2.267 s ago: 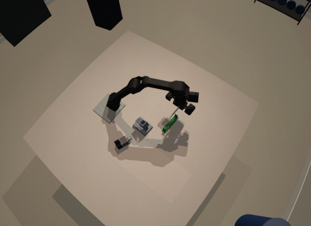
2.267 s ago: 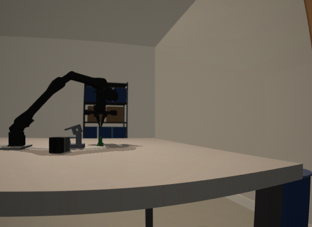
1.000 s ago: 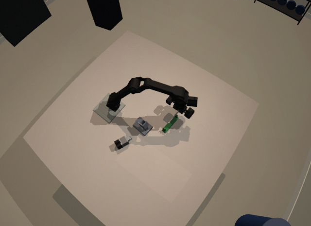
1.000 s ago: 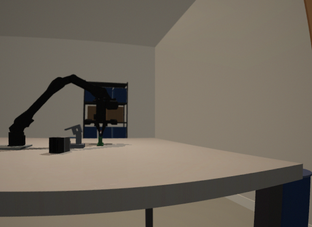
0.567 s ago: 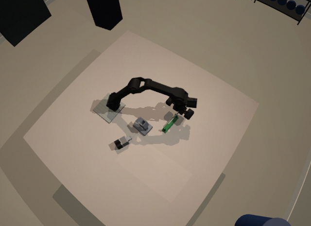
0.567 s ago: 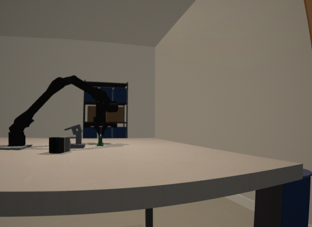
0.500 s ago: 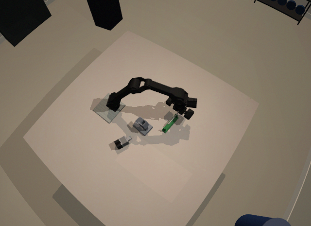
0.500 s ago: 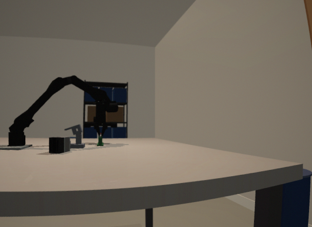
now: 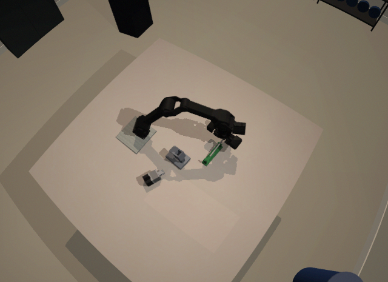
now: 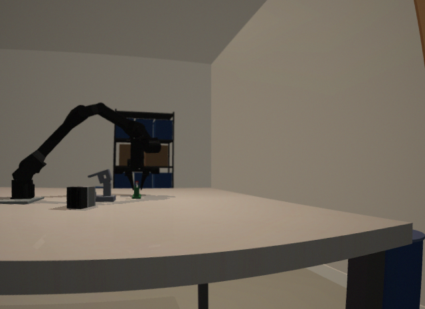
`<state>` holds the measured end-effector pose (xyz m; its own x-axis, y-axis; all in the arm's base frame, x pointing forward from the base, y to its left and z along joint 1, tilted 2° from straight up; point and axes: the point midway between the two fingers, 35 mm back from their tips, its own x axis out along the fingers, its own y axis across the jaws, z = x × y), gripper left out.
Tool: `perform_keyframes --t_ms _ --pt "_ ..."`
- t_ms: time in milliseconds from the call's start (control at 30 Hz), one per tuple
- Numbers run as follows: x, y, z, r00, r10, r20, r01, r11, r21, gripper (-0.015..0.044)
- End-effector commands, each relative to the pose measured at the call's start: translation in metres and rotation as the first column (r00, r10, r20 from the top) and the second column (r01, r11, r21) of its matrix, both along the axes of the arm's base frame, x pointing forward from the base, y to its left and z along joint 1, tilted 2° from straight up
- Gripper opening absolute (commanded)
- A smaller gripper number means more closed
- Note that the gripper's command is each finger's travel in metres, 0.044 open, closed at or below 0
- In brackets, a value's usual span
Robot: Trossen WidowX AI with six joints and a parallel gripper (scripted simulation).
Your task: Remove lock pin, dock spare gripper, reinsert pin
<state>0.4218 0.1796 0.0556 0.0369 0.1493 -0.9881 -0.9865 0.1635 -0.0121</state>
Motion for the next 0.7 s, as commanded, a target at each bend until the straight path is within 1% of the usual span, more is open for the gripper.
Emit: perform_keyframes --t_ms 0,67,667 --pt "0.000 0.000 0.000 1.000 0.000 0.001 0.000 1.000 0.000 0.0200" --pt "0.000 0.000 0.000 1.000 0.000 0.001 0.000 1.000 0.000 0.0200" --pt "0.000 0.000 0.044 1.000 0.000 0.003 0.000 1.000 0.001 0.0200"
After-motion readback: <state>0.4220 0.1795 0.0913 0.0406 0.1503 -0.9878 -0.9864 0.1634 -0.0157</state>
